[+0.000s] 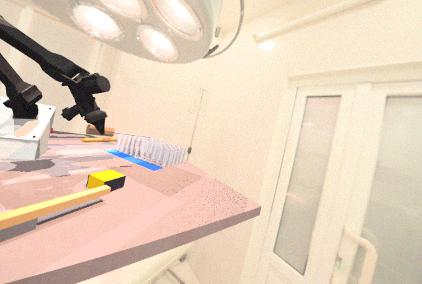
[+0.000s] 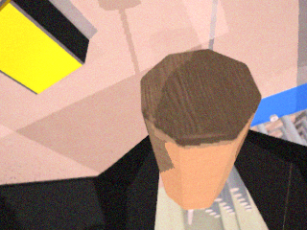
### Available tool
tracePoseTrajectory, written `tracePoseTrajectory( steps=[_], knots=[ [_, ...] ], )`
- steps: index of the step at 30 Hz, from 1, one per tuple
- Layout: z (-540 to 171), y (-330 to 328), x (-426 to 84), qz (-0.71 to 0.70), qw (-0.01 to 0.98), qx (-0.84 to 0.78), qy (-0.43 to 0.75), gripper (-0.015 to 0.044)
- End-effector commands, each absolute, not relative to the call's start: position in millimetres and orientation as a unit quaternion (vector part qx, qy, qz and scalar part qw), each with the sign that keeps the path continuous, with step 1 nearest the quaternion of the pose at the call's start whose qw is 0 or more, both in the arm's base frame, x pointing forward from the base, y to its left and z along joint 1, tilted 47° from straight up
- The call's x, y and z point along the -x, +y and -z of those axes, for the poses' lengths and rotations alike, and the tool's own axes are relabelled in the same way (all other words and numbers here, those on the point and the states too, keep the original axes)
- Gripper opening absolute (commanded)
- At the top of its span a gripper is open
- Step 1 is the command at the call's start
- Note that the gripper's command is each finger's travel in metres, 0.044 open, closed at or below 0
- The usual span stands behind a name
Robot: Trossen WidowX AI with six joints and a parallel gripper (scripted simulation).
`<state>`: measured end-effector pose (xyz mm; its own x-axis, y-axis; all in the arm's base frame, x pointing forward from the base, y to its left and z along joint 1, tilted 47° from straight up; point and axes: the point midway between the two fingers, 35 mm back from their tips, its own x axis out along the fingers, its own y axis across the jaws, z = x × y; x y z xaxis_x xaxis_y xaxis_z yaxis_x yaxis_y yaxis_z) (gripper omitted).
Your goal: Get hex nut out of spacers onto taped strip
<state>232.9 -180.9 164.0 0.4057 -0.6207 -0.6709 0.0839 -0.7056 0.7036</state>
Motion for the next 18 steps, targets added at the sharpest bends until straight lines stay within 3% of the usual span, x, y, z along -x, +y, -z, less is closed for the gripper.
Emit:
tracePoseTrajectory(
  steps=[1, 18],
  knots=[
    [-192, -192, -223, 0.491, 0.324, -0.778, -0.221, 0.0],
    [-205, -206, -215, 0.476, 0.312, -0.782, -0.253, 0.0]
  ],
)
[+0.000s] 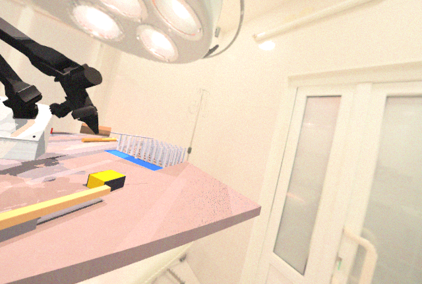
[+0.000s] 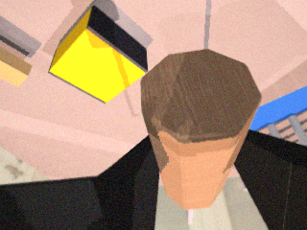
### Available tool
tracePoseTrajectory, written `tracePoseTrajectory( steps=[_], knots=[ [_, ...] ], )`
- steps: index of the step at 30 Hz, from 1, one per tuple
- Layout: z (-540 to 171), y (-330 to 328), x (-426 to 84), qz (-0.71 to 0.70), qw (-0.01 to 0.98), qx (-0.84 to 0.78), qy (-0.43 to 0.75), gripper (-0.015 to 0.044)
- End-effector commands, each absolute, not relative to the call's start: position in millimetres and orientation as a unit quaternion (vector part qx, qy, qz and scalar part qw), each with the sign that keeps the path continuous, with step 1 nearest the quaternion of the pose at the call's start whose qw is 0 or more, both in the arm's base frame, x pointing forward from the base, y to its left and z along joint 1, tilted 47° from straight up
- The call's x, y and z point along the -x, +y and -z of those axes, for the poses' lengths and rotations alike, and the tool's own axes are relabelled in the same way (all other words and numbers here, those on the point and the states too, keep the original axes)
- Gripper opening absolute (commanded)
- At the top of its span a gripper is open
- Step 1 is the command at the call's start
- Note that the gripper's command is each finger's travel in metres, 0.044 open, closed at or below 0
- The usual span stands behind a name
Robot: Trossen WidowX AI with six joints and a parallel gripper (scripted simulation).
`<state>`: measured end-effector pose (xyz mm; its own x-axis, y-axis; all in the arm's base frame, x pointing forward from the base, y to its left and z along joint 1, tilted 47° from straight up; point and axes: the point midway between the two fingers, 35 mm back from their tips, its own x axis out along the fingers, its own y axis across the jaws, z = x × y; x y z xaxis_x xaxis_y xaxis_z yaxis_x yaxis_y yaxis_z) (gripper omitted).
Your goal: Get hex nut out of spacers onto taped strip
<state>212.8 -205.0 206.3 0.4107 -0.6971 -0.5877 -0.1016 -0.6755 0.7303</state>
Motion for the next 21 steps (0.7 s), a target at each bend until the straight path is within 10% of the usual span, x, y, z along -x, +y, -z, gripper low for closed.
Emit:
tracePoseTrajectory(
  steps=[1, 21],
  knots=[
    [-205, -206, -215, 0.476, 0.312, -0.782, -0.253, 0.0],
    [-194, -220, -218, 0.478, 0.311, -0.782, -0.252, 0.0]
  ],
)
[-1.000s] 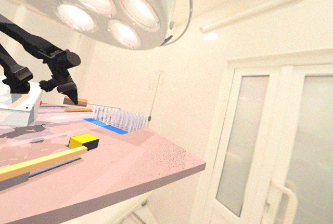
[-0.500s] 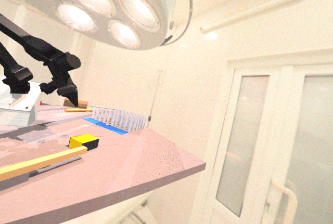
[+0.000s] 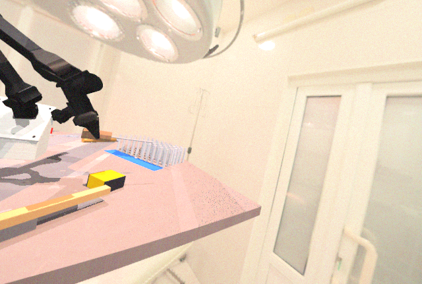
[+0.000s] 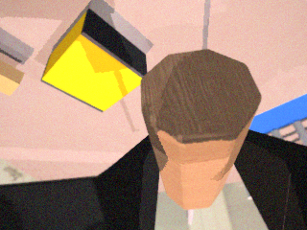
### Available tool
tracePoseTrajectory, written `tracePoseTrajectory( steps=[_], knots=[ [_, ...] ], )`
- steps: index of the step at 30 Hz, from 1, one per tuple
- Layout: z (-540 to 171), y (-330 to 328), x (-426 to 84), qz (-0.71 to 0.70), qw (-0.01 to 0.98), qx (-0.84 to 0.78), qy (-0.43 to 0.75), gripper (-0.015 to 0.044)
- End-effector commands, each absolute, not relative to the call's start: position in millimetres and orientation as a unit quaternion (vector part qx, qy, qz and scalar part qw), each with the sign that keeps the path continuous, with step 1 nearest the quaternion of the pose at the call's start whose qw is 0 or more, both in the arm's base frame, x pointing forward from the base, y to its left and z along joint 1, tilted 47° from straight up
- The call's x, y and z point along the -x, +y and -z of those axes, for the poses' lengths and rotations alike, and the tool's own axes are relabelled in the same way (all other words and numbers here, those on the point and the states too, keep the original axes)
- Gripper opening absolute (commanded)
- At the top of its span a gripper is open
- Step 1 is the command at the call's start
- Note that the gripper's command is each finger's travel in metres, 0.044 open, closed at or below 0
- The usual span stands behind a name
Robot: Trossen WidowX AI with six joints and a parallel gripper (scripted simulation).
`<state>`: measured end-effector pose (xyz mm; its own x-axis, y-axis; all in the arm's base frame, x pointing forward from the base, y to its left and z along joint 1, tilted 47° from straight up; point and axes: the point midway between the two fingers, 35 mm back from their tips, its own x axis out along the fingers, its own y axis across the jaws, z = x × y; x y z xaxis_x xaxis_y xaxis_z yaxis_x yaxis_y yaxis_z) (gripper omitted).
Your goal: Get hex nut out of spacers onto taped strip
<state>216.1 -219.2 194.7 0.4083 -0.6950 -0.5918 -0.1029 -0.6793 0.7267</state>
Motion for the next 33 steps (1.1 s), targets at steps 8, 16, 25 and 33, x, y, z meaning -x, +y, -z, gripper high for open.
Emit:
tracePoseTrajectory(
  steps=[8, 16, 25, 33],
  knots=[
    [-189, -226, -219, 0.478, 0.31, -0.782, -0.252, 0.0],
    [-185, -231, -219, 0.478, 0.31, -0.782, -0.252, 0.0],
    [-180, -237, -219, 0.479, 0.31, -0.782, -0.251, 0.0],
    [-175, -243, -219, 0.479, 0.309, -0.782, -0.251, 0.0]
  ],
)
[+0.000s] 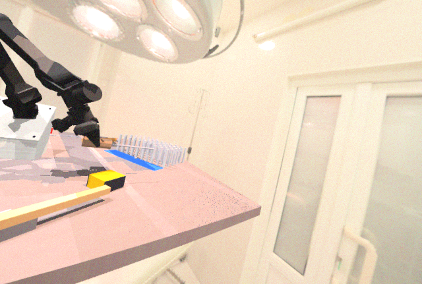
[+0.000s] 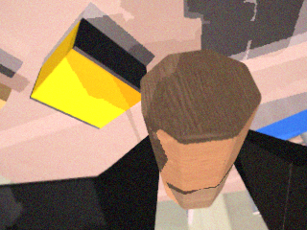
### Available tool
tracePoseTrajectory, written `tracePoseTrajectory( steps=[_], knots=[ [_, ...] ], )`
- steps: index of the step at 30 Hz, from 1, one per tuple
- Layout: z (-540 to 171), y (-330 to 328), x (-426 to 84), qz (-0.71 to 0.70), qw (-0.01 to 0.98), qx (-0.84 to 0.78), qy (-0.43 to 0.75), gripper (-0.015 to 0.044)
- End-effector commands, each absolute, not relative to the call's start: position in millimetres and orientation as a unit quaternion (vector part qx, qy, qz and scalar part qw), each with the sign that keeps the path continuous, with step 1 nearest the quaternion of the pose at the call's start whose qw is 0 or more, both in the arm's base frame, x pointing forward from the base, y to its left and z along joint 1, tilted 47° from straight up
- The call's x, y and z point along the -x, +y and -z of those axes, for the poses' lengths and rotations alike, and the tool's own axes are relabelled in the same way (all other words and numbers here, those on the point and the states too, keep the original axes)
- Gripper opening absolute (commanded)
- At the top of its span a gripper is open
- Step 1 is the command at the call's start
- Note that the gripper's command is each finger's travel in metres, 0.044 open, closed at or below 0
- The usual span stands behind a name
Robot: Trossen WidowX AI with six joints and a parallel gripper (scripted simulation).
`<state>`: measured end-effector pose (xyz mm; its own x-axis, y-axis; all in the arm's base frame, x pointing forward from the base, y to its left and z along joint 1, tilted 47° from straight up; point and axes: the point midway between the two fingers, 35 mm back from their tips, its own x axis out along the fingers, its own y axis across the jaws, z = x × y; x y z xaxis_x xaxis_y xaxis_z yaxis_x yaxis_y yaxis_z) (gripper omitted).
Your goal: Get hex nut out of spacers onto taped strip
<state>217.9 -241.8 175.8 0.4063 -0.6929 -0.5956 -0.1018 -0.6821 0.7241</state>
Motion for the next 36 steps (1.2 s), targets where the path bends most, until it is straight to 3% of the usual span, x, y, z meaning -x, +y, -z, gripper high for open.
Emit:
tracePoseTrajectory(
  steps=[1, 36],
  knots=[
    [-174, -243, -219, 0.479, 0.309, -0.782, -0.251, 0.0],
    [-154, -267, -216, 0.479, 0.309, -0.782, -0.251, 0.0]
  ],
)
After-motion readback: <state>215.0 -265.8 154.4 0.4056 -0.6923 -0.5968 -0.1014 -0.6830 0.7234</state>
